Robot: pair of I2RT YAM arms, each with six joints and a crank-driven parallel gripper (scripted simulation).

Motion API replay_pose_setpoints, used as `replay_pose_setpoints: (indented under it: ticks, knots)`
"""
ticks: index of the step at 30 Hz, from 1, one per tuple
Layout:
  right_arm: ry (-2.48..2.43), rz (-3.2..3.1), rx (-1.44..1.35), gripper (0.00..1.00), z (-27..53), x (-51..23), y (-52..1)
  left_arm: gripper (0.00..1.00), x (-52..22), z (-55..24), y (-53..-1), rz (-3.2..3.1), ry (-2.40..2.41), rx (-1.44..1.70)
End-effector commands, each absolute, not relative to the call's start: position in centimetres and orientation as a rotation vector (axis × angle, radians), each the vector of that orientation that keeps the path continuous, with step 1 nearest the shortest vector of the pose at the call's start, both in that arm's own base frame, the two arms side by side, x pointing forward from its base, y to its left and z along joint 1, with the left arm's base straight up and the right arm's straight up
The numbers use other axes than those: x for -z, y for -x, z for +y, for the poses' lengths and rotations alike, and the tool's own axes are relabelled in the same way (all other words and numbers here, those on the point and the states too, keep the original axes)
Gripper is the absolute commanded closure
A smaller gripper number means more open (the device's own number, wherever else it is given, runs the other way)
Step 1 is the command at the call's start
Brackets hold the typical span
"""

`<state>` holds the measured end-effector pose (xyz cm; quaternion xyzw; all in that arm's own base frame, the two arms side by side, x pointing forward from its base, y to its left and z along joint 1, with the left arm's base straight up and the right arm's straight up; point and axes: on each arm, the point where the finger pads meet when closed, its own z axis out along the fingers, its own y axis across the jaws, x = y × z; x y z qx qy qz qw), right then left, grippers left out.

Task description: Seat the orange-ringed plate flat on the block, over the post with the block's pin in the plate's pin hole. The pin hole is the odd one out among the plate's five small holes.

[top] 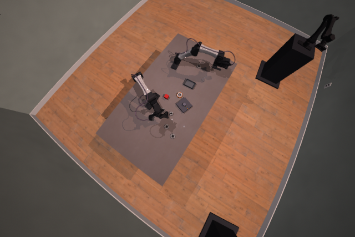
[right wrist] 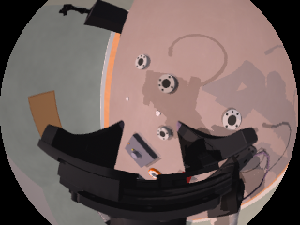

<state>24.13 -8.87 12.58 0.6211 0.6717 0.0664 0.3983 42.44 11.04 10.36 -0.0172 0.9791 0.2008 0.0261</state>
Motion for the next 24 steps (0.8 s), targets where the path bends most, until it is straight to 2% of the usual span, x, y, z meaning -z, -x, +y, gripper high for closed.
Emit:
replay_pose_setpoints:
  ticks: [1,18,19,24]
  knots:
    - [-1.567,1.694,-0.171,0.00,-8.93,-12.84,-24.26,0.00,-10.79,11.06,-42.55,3.013,0.057,-0.620]
    - [-1.567,1.694,-0.171,0.00,-8.93,-12.84,-24.26,0.00,-10.79,11.06,-42.55,3.013,0.057,-0.620]
    - [-1.567,1.694,-0.171,0.14,-8.93,-12.84,-24.26,0.00,-10.79,11.06,-42.55,3.013,0.057,-0.620]
    - [-1.567,1.694,-0.171,0.14,-8.93,-12.84,-24.26,0.00,-10.79,11.06,-42.55,3.013,0.057,-0.620]
